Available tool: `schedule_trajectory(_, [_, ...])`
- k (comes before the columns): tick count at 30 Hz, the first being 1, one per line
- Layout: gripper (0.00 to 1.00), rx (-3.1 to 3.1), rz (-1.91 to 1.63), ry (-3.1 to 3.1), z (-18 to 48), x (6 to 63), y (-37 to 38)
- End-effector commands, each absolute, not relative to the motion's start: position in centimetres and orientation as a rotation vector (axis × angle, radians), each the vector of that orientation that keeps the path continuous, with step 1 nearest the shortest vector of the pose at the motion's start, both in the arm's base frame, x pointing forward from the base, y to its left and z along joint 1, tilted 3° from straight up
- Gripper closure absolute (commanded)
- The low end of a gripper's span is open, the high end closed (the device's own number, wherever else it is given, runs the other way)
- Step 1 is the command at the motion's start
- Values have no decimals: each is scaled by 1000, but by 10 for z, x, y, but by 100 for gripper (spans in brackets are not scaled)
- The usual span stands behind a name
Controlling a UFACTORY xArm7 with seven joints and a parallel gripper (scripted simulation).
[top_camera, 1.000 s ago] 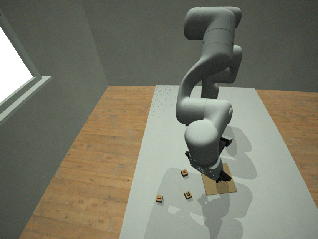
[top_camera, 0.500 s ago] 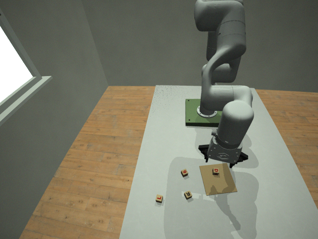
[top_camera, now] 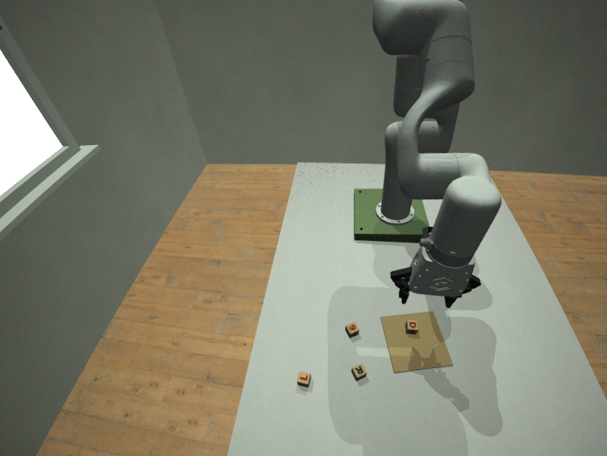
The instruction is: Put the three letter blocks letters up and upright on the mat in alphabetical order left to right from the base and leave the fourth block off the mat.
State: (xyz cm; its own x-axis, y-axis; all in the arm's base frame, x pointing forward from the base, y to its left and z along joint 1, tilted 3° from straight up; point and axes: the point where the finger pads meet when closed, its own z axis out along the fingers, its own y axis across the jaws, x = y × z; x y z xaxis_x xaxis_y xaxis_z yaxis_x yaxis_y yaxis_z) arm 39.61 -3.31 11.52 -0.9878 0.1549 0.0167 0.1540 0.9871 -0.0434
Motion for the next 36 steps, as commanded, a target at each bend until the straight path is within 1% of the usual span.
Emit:
schedule_trajectory(1, [0,-240,66,-3116,117,397,-33])
schedule_trajectory(18, [0,-176,66,-3119,116,397,-33])
schedule_trajectory(29, [0,292,61,-3104,111,398,-33])
schedule_trajectory(31, [0,292,61,-3104,111,398,-33])
schedule_trajectory(36, [0,566,58,-3063,108,398,-33])
